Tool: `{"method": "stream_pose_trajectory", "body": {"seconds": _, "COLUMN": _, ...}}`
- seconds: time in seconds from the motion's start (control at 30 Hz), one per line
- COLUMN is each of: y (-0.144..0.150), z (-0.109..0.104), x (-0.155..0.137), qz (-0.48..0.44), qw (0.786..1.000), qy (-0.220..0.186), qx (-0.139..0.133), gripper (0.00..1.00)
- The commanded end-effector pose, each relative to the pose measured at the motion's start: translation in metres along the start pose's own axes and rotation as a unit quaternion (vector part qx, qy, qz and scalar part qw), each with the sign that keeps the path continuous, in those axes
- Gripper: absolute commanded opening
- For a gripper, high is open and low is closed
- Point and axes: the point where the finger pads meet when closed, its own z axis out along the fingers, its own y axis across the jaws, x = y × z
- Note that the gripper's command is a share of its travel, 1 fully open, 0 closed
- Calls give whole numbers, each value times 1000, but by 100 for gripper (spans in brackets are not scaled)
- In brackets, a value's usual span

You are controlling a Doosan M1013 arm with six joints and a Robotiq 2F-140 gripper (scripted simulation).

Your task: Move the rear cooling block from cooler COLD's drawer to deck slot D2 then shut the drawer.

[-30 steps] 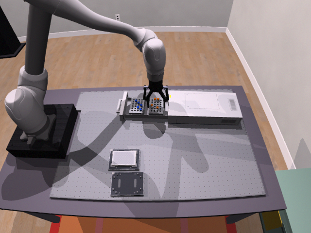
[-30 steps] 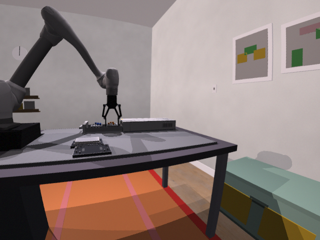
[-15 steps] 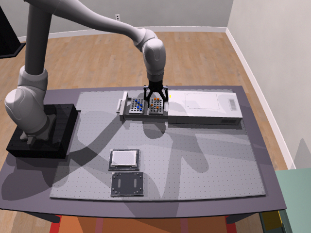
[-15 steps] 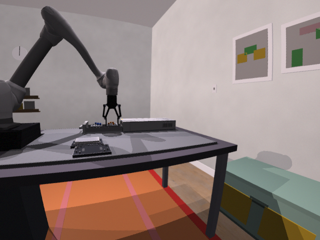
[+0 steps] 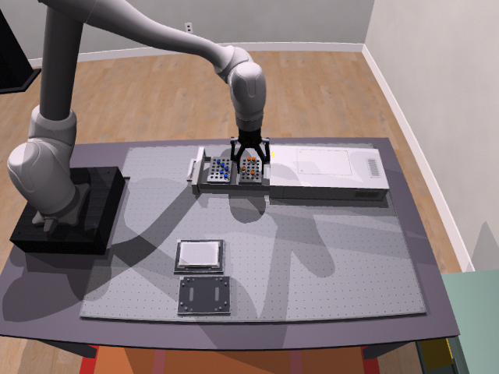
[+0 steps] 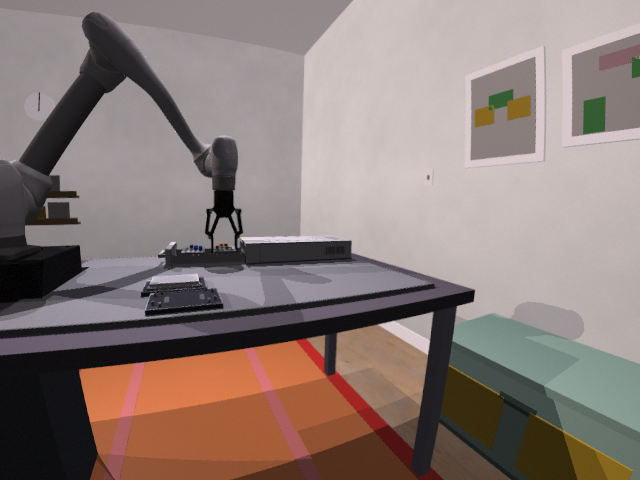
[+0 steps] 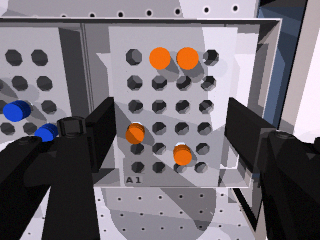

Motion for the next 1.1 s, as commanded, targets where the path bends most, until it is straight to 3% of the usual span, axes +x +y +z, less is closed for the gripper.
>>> {"method": "stream_pose_trajectory", "body": {"seconds": 0.0, "y": 0, "z": -1, "x": 0, "qz": 0, "qw": 1000, "qy": 0, "qx": -1, "gripper": 34}}
{"method": "stream_pose_trajectory", "body": {"seconds": 0.57, "y": 0, "z": -1, "x": 0, "qz": 0, "qw": 1000, "qy": 0, "qx": -1, "gripper": 12}}
{"method": "stream_pose_trajectory", "body": {"seconds": 1.07, "y": 0, "z": -1, "x": 0, "qz": 0, "qw": 1000, "qy": 0, "qx": -1, "gripper": 10}}
